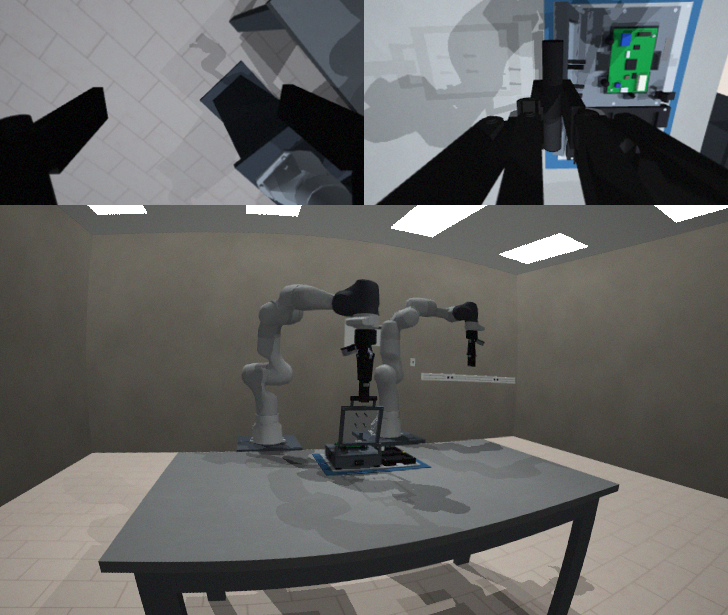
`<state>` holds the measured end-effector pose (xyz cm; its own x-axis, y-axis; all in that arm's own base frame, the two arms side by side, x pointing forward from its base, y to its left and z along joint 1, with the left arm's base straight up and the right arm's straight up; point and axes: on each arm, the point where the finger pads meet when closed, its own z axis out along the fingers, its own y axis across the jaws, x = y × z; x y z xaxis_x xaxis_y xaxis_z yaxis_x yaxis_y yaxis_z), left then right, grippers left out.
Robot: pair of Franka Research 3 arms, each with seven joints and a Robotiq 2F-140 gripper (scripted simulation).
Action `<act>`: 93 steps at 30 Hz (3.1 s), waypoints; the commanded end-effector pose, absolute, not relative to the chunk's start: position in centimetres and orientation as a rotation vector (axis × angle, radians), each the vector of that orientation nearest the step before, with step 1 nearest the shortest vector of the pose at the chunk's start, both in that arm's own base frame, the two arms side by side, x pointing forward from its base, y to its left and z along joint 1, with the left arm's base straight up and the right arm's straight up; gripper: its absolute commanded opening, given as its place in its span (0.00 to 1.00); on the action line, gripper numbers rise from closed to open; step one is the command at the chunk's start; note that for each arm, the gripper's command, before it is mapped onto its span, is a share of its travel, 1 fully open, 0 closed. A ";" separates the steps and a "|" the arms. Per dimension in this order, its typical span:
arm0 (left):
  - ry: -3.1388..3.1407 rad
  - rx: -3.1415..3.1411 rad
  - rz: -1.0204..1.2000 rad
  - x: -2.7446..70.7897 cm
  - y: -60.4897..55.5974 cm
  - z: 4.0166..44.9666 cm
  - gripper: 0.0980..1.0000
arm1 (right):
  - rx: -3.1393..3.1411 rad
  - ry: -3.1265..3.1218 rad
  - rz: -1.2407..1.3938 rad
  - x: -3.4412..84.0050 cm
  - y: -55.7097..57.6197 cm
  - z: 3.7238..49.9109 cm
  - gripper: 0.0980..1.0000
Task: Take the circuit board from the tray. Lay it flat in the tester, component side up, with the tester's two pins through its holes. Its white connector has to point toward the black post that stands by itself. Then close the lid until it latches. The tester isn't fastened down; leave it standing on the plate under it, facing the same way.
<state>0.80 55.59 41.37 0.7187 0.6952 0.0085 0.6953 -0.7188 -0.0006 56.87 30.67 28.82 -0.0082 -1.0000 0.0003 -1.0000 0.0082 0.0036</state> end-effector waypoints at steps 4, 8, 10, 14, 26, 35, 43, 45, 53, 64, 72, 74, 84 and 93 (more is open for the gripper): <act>-1.176 -2.908 -0.012 0.8 55.6 41.4 1.00 | 2.207 -2.236 0.000 57.0 30.6 28.8 0.10; -1.176 -2.908 -0.012 0.8 55.6 41.4 1.00 | 2.207 -2.236 0.000 57.0 30.6 28.8 0.10; -1.176 -2.908 -0.012 0.8 55.6 41.4 1.00 | 2.207 -2.236 0.000 57.0 30.6 28.8 0.10; -1.176 -2.908 -0.012 0.8 55.6 41.4 1.00 | 2.207 -2.236 0.000 57.0 30.6 28.8 0.10; -1.176 -2.908 -0.012 0.8 55.6 41.4 1.00 | 2.207 -2.236 0.000 57.0 30.6 28.8 0.10; -1.176 -2.908 -0.012 0.8 55.6 41.4 1.00 | 2.207 -2.236 0.000 57.0 30.6 28.8 0.10; -1.176 -2.908 -0.012 0.8 55.6 41.4 1.00 | 2.207 -2.236 0.000 56.9 30.6 28.8 0.10; -1.176 -2.908 -0.012 0.8 55.6 41.4 1.00 | 2.207 -2.236 0.000 56.9 30.6 28.8 0.10; -1.176 -2.908 -0.012 0.8 55.6 41.4 1.00 | 2.207 -2.236 0.000 56.8 30.6 28.9 0.10; -1.176 -2.908 -0.012 0.8 55.6 41.4 1.00 | 2.207 -2.236 0.000 56.6 30.6 28.9 0.10; -1.176 -2.908 -0.012 0.8 55.6 41.4 1.00 | 2.207 -2.236 0.000 56.2 30.6 29.0 0.10; -1.176 -2.908 -0.012 0.8 55.6 41.4 1.00 | 2.207 -2.236 0.000 56.1 30.6 29.0 0.10; -1.176 -2.908 -0.012 0.8 55.6 41.4 1.00 | 2.207 -2.236 0.000 55.7 30.6 29.1 0.10; -1.176 -2.908 -0.012 0.8 55.6 41.4 1.00 | 2.207 -2.236 0.000 55.1 30.6 29.2 0.10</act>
<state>0.80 55.59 41.37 0.7187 0.6952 0.0085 0.6953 -0.7188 -0.0006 55.63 30.64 29.14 -0.0111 -0.9999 -0.0016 -0.9999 0.0111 -0.0074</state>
